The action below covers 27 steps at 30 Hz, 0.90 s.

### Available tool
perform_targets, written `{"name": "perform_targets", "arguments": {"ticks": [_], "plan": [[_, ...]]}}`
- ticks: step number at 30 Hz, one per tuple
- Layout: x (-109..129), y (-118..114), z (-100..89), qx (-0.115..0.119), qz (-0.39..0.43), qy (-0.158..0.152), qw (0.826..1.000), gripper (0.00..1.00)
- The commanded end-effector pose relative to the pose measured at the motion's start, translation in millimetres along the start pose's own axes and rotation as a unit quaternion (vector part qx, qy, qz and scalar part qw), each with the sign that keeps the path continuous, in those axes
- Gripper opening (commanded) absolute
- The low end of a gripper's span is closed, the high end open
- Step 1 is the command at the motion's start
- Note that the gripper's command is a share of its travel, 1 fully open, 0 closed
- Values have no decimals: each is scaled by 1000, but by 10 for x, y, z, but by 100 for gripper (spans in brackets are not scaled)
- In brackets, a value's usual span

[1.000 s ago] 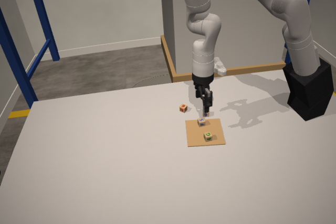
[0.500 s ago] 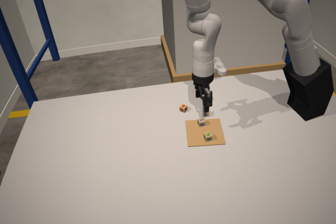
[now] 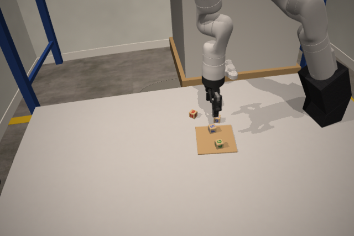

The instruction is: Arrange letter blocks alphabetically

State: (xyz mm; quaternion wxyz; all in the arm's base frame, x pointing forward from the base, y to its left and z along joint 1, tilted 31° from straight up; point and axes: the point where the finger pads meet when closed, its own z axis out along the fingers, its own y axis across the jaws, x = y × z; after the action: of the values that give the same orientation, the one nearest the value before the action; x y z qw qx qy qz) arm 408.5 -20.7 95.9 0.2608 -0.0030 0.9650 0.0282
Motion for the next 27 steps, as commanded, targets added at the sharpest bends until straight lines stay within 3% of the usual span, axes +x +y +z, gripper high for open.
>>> {"name": "perform_targets", "arguments": {"ticks": [1, 16, 27], "plan": [[3, -28, -1, 4, 8, 0, 1000, 100], [60, -341, -8, 50, 97, 2, 994, 100], [235, -712, -54, 107, 221, 8, 969, 100]]}}
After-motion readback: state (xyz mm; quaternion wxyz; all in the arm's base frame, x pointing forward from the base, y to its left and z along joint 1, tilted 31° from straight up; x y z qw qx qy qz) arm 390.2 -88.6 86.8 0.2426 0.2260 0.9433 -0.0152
